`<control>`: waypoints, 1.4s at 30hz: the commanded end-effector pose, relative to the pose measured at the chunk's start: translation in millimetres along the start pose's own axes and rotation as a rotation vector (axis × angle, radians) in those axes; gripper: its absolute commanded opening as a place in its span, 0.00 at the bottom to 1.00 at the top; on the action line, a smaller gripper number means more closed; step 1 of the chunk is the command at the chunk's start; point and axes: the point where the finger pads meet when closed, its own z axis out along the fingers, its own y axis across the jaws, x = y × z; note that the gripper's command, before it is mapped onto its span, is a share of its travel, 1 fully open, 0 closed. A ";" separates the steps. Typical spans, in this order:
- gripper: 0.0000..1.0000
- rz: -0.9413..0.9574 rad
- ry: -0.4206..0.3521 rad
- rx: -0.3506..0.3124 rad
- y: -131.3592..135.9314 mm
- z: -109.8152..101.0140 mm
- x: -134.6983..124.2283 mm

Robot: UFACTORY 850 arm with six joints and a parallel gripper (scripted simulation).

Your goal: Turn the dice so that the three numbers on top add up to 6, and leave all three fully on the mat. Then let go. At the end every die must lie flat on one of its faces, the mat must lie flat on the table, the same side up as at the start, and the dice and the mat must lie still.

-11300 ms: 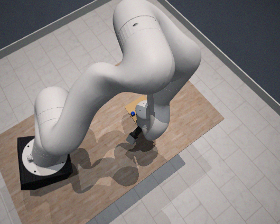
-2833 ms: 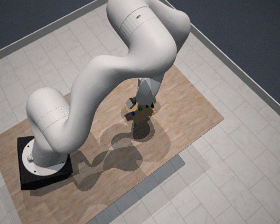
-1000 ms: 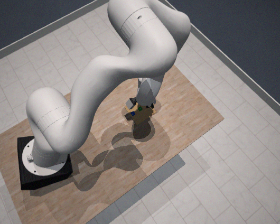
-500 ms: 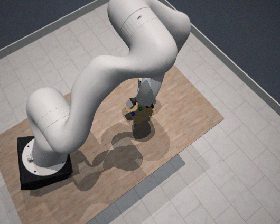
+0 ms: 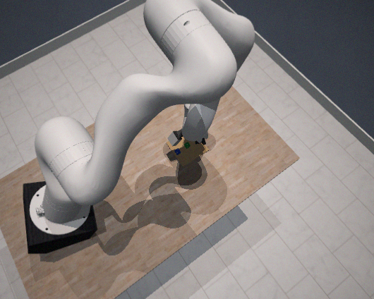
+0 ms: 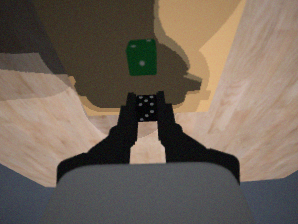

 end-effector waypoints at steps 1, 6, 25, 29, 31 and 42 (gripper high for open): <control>0.19 0.000 -0.001 0.000 0.0 -0.3 -0.6; 0.23 0.000 -0.001 0.000 0.0 -0.3 -0.6; 0.36 0.000 -0.001 0.000 0.0 -0.3 -0.6; 0.36 0.000 -0.001 0.000 0.0 -3.0 -0.6; 0.36 0.000 -0.001 0.000 0.0 -8.2 -0.6; 0.36 0.000 -0.001 0.000 0.0 -53.5 -0.6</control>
